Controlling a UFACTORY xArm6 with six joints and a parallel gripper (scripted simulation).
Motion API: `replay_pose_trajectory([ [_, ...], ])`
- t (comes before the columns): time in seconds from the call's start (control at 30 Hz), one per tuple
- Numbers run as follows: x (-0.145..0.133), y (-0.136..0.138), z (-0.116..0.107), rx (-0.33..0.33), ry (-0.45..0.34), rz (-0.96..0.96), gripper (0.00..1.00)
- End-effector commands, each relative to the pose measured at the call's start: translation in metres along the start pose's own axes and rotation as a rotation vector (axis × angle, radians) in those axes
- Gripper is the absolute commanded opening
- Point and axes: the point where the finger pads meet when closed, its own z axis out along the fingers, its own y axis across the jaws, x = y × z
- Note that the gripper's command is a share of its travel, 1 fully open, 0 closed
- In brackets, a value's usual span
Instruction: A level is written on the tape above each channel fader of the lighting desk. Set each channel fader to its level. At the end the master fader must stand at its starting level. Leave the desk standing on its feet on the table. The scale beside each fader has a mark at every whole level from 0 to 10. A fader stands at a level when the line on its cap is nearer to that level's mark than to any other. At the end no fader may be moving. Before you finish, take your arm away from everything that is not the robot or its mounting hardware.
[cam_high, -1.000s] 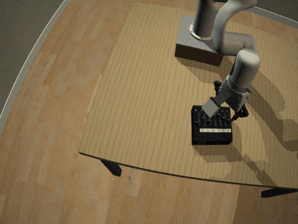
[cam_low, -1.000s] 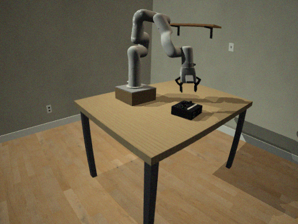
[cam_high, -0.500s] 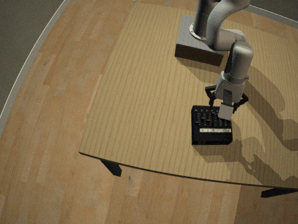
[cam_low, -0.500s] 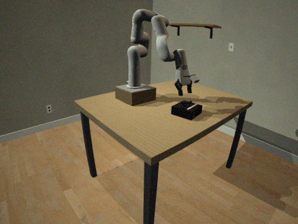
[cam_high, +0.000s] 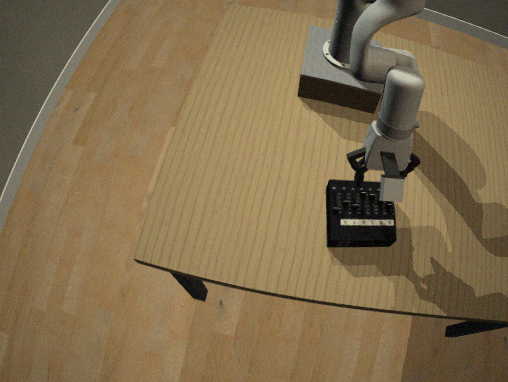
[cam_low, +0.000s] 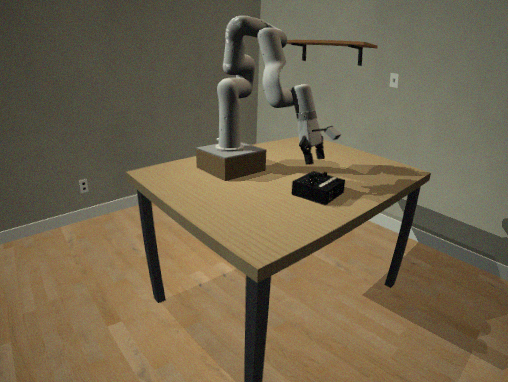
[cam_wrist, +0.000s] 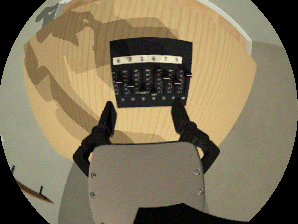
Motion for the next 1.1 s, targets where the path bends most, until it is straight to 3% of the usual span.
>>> replay_pose_trajectory([
  [0.0,0.0017,0.0,-0.0007,0.042,-0.005,-0.003,1.0],
  [1.07,0.0017,0.0,-0.0007,0.042,-0.005,-0.003,1.0],
])
